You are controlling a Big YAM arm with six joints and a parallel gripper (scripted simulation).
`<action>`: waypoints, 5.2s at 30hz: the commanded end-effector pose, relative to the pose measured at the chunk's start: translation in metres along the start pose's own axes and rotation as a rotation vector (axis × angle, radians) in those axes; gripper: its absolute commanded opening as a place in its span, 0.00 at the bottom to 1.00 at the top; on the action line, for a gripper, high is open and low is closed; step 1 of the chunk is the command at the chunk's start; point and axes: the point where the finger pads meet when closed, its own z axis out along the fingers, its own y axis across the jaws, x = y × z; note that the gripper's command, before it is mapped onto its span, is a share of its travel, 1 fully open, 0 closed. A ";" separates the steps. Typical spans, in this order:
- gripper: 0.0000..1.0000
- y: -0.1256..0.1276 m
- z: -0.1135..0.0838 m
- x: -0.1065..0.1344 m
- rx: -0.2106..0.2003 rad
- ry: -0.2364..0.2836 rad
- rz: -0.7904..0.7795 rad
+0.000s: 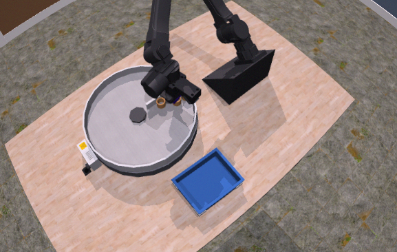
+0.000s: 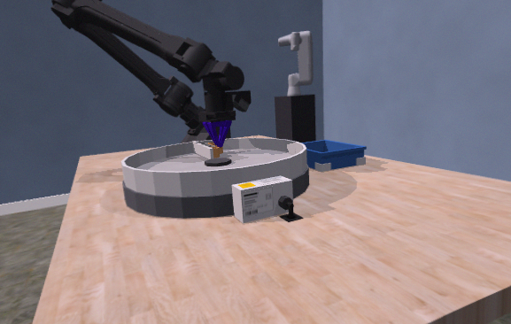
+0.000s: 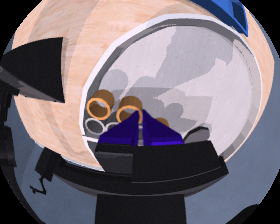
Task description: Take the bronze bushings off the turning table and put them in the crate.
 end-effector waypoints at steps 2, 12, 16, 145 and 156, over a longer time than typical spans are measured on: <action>0.00 -0.011 -0.005 0.006 0.021 0.002 0.007; 0.00 -0.019 -0.036 0.007 0.052 0.002 0.024; 0.00 -0.019 -0.056 0.007 0.053 -0.002 0.025; 0.00 -0.171 -0.093 -0.276 0.053 -0.020 0.015; 0.00 -0.171 -0.093 -0.276 0.053 -0.020 0.015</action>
